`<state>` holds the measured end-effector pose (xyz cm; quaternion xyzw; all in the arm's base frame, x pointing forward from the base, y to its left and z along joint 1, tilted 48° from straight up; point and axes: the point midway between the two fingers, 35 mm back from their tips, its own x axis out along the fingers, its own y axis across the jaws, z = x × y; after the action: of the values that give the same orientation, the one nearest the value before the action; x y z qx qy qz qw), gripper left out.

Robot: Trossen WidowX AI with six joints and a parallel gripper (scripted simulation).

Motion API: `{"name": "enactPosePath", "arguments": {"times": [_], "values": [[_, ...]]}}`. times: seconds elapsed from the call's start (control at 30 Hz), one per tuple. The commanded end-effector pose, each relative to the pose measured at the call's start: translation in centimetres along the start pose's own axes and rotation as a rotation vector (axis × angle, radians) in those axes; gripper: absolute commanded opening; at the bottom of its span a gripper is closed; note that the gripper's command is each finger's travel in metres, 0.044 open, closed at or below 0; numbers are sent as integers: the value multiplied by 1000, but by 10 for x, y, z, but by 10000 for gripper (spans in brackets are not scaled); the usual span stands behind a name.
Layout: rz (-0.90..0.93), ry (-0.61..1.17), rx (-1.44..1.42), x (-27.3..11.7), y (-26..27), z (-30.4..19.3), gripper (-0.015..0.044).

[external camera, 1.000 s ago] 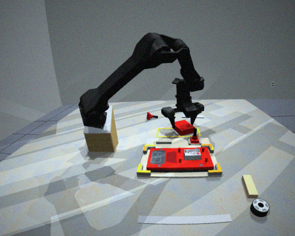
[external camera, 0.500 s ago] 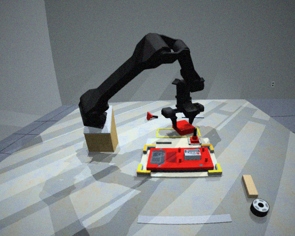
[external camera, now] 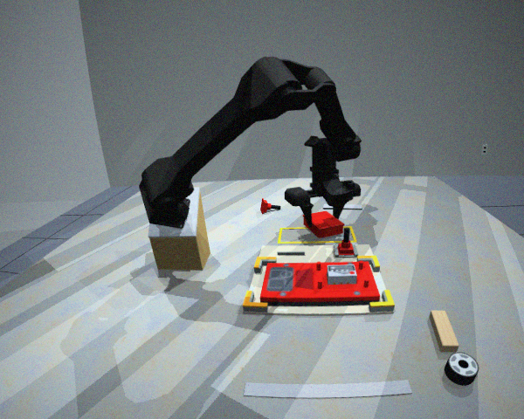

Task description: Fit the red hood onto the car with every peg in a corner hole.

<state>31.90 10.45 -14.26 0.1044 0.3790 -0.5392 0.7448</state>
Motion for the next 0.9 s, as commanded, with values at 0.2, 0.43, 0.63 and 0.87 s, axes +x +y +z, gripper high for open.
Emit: {"name": "enactPosePath", "arguments": {"times": [0.2,0.43,0.63,0.87], "values": [[23,8,14,-46,4,1,0],[24,10,13,-74,4,0,0],[24,10,13,-89,3,0,0],[11,3,-33,-83,2,6,0]]}}
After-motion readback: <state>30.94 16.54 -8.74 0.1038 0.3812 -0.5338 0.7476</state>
